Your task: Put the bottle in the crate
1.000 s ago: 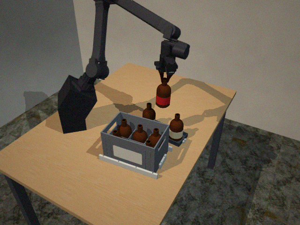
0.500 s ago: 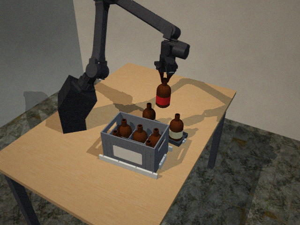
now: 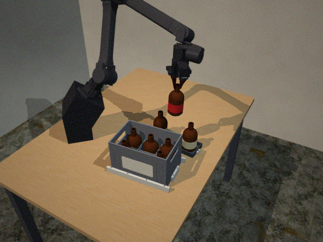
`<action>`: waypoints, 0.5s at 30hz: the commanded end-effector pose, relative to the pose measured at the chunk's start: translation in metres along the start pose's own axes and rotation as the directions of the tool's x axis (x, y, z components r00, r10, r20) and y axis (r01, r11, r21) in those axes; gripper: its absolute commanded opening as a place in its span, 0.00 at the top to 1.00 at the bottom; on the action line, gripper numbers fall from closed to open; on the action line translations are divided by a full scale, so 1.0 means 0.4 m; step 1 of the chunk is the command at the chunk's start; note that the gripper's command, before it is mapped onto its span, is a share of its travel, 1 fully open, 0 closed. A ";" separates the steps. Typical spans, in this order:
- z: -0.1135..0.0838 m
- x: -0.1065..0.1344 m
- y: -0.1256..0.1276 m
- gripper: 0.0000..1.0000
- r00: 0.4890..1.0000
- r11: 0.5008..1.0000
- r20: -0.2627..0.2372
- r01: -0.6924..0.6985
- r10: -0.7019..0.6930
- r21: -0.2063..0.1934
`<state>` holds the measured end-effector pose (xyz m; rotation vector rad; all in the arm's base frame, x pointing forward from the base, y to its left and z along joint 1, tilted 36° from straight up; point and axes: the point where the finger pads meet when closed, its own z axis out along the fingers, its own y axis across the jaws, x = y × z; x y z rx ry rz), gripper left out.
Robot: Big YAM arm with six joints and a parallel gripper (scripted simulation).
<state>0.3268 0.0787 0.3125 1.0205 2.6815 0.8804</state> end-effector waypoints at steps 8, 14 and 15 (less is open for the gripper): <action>-0.093 -0.017 0.051 1.00 0.997 0.997 0.067 0.044 -0.040 -0.059; -0.093 -0.020 0.048 1.00 0.997 0.997 0.067 0.044 -0.040 -0.059; -0.093 -0.022 0.048 1.00 0.997 0.997 0.068 0.045 -0.041 -0.060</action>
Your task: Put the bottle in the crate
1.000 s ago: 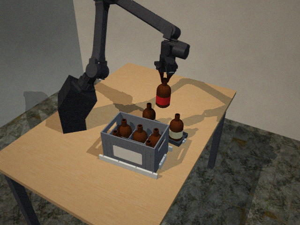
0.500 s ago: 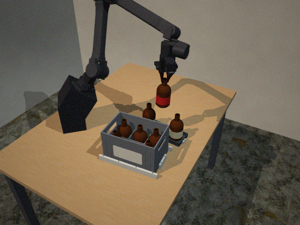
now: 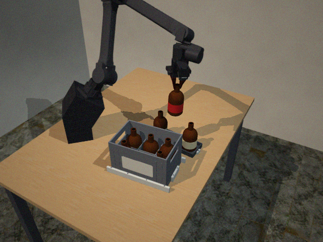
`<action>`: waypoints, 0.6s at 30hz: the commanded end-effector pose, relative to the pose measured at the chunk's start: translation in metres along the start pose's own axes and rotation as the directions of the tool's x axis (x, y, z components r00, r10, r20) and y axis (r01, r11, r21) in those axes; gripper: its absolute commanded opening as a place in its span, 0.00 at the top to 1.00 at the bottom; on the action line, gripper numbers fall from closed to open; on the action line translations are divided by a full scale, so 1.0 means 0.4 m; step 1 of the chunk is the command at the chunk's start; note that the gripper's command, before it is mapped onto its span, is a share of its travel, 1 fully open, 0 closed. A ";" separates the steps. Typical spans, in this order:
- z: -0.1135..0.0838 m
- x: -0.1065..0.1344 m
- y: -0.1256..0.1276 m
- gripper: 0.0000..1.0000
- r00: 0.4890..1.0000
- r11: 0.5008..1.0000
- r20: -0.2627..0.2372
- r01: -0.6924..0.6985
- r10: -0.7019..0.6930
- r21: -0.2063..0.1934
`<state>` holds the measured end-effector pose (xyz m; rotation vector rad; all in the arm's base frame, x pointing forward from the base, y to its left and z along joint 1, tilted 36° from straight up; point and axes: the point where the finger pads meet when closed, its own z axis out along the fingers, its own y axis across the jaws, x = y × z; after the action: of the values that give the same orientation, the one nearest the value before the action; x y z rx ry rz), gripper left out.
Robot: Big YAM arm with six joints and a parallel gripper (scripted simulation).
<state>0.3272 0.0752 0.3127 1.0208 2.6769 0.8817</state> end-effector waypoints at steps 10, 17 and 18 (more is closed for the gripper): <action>-0.081 -0.031 0.039 1.00 0.998 0.998 0.058 0.039 -0.036 -0.049; -0.069 -0.047 0.031 1.00 0.998 0.999 0.051 0.033 -0.031 -0.042; -0.066 -0.050 0.028 1.00 0.998 0.999 0.048 0.031 -0.029 -0.040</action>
<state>0.3287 0.0655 0.3135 1.0160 2.6636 0.8878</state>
